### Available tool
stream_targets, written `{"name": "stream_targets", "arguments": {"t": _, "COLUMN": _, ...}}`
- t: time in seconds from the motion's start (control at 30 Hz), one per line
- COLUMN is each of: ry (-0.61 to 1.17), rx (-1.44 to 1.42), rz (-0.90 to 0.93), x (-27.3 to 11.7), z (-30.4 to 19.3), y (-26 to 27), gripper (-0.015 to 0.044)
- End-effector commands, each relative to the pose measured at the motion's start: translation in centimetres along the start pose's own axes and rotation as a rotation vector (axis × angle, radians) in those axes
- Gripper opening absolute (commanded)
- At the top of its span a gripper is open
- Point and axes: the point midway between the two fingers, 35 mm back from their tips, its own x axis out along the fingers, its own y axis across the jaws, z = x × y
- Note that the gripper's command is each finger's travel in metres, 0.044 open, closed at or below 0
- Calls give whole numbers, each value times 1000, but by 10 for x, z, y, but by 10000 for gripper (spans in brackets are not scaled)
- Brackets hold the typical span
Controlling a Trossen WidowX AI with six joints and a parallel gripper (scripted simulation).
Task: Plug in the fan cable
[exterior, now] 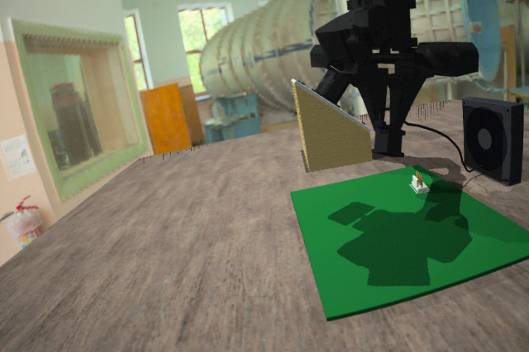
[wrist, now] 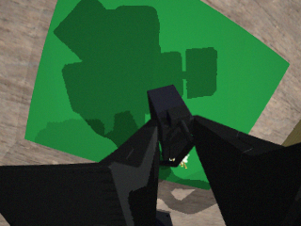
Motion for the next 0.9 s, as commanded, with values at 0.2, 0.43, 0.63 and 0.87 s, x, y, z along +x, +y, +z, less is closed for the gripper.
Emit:
{"name": "stream_targets", "arguments": {"t": 0.2, "ry": 14, "rx": 316, "rz": 61, "x": -4, "z": 5, "y": 14, "gripper": 0}}
{"name": "stream_targets", "arguments": {"t": 0.43, "ry": 38, "rx": 548, "rz": 97, "x": -6, "z": 8, "y": 22, "gripper": 0}}
{"name": "stream_targets", "arguments": {"t": 0.63, "ry": 58, "rx": 696, "rz": 118, "x": -8, "z": 10, "y": 28, "gripper": 0}}
{"name": "stream_targets", "arguments": {"t": 0.87, "ry": 30, "rx": 705, "rz": 86, "x": -5, "z": 9, "y": 27, "gripper": 0}}
